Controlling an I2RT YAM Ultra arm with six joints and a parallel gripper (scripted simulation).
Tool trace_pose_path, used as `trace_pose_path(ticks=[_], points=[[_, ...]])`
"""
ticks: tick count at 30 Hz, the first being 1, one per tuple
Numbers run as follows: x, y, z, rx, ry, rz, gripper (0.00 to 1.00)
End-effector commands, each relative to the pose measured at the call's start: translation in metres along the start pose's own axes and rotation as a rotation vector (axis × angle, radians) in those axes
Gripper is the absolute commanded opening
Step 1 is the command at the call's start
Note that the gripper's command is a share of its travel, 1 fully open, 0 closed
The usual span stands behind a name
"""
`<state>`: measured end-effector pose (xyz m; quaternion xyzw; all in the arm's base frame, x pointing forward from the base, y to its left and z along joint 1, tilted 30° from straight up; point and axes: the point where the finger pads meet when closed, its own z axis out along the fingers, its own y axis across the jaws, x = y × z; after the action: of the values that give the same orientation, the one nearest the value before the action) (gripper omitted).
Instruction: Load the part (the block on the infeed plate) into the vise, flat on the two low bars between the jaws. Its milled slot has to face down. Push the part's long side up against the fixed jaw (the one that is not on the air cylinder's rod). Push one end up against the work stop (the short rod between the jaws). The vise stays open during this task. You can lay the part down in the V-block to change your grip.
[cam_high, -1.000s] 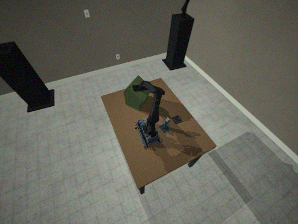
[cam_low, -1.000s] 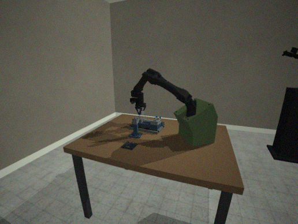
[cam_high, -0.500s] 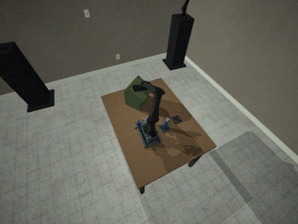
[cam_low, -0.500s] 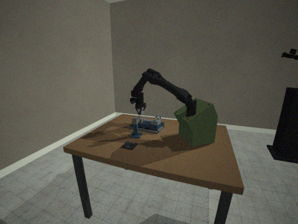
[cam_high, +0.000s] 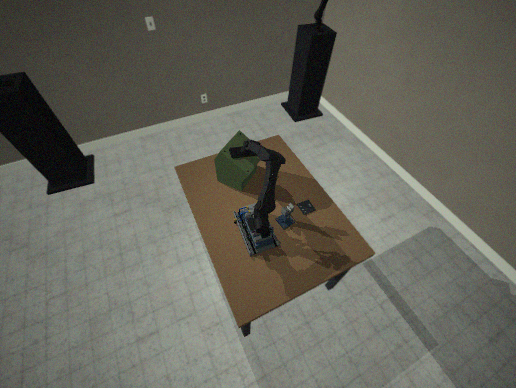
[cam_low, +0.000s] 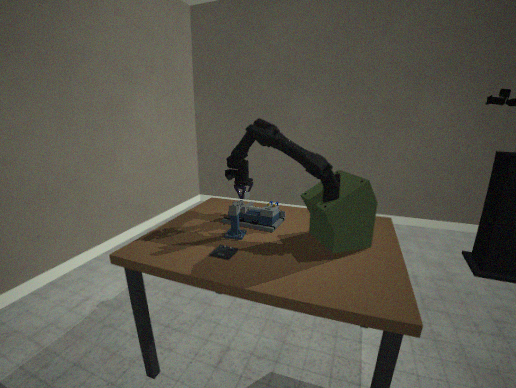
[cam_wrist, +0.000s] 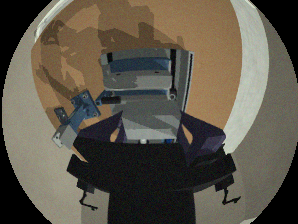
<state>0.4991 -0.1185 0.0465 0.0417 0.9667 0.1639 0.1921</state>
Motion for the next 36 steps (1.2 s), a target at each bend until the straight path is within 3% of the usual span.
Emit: trace_pose_path(ticks=[1,36], points=[[-0.0039,-0.0017,-0.0210,0.015,-0.028,0.003,0.00],[-0.0091,-0.0007,-0.0259,0.018,-0.040,-0.006,0.00]])
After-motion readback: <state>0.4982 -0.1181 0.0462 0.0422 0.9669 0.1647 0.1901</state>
